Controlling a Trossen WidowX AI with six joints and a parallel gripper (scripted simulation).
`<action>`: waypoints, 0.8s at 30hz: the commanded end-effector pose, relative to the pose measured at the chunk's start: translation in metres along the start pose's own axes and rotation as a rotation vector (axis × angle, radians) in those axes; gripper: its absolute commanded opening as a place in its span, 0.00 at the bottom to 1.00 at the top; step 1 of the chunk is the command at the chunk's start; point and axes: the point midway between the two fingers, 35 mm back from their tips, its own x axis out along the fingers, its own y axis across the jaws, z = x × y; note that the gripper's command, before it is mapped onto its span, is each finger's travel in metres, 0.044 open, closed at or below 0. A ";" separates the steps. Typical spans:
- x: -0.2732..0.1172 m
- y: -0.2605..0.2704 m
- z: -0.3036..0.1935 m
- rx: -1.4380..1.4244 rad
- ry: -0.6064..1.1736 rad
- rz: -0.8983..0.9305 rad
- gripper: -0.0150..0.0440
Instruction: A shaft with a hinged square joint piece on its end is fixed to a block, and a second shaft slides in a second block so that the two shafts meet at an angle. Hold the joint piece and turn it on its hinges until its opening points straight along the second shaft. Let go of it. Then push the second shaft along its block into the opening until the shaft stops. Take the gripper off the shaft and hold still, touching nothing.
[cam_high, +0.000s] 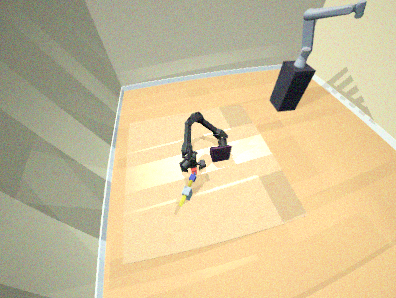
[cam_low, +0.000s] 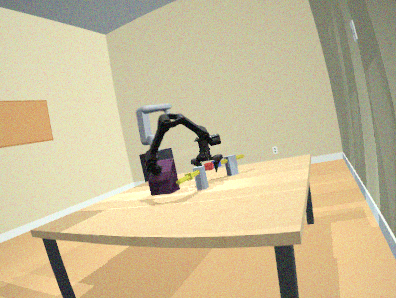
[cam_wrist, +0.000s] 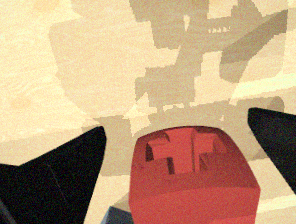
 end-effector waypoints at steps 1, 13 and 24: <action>0.000 0.000 0.000 0.000 0.001 0.001 1.00; -0.031 0.000 0.001 -0.028 0.058 0.003 1.00; -0.062 0.005 -0.003 -0.401 0.047 0.010 1.00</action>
